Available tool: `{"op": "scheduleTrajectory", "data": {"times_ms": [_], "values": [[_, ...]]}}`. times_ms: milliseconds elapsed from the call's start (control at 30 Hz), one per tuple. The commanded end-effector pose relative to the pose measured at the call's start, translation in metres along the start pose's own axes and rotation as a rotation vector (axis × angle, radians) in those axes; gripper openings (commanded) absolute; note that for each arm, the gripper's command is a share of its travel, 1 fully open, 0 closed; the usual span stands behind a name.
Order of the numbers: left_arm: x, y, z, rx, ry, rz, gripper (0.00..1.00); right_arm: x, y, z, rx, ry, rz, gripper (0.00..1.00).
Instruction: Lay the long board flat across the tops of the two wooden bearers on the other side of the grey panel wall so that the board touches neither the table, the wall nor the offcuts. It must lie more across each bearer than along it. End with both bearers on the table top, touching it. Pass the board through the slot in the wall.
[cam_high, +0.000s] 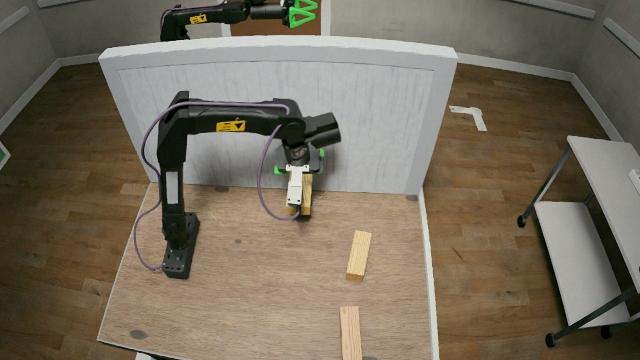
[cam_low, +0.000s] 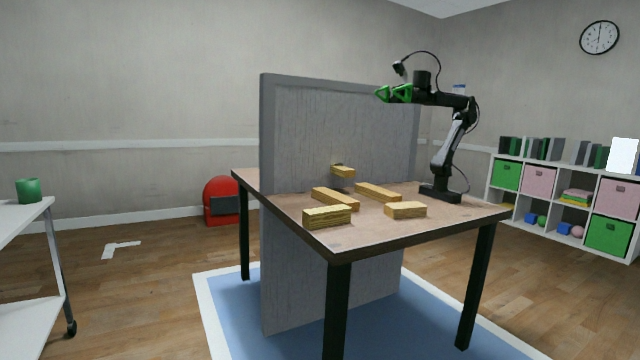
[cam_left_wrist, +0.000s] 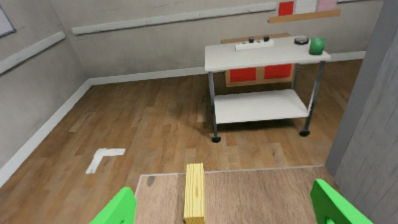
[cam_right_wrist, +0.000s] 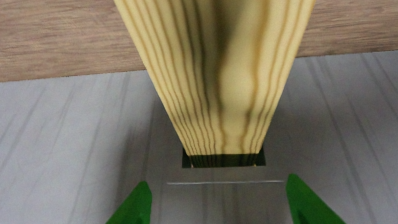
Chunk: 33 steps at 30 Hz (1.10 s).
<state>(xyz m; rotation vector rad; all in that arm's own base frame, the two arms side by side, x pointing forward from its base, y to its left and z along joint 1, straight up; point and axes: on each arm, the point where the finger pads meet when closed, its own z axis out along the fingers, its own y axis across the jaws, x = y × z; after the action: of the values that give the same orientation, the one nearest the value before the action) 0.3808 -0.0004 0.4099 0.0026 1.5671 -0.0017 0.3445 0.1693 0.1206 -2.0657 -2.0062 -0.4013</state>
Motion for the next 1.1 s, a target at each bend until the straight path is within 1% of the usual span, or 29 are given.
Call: {"op": "scheduleTrajectory", "data": {"times_ms": [0, 300, 333, 367, 400, 700, 1067], "values": [[-0.031, 0.002, -0.006, -0.008, -0.074, -0.008, 1.0, 0.007, 0.002, -0.023, -0.027, 0.024, -0.013, 0.78], [-0.031, 0.002, -0.006, -0.008, -0.074, -0.008, 1.0, 0.009, 0.001, -0.022, -0.03, 0.013, -0.026, 0.78], [-0.031, 0.002, -0.006, -0.008, -0.074, -0.008, 1.0, 0.006, -0.002, -0.014, -0.007, 0.004, -0.004, 0.78], [-0.031, 0.002, -0.006, -0.008, -0.074, -0.008, 1.0, 0.011, -0.001, -0.021, -0.028, 0.01, -0.013, 0.78], [-0.031, 0.002, -0.006, -0.008, -0.074, -0.008, 1.0, 0.008, 0.001, -0.022, -0.029, 0.01, -0.008, 0.78], [-0.031, 0.002, -0.006, -0.008, -0.074, -0.008, 1.0, 0.002, 0.003, -0.018, -0.018, 0.009, -0.008, 0.78], [-0.031, 0.002, -0.006, -0.008, -0.074, -0.008, 1.0, 0.006, 0.001, -0.017, -0.016, 0.009, -0.017, 0.78]]}}
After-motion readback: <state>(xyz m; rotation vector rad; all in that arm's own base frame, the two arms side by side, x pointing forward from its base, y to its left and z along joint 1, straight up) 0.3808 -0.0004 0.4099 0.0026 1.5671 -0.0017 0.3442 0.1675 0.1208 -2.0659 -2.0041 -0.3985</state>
